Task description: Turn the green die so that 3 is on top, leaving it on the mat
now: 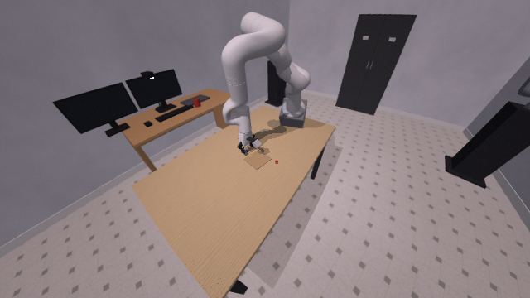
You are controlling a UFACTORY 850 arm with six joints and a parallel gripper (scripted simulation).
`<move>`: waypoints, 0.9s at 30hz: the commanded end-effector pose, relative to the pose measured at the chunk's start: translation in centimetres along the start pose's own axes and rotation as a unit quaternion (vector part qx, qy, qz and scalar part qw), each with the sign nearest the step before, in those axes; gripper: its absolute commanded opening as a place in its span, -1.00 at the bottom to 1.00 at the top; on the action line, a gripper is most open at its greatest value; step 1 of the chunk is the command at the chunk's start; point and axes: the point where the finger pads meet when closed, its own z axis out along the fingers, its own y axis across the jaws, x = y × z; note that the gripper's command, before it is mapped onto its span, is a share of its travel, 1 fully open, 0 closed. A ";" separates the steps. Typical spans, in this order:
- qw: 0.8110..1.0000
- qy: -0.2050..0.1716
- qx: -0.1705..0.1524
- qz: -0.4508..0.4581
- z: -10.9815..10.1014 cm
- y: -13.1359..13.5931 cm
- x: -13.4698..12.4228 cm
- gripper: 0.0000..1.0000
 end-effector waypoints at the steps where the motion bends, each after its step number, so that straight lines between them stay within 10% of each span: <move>1: 1.000 0.000 -0.001 0.000 0.0 0.1 0.0 1.00; 17: 1.000 0.000 -0.001 0.000 0.0 0.0 0.4 1.00; 27: 1.000 0.000 -0.001 0.000 0.0 -0.6 5.4 1.00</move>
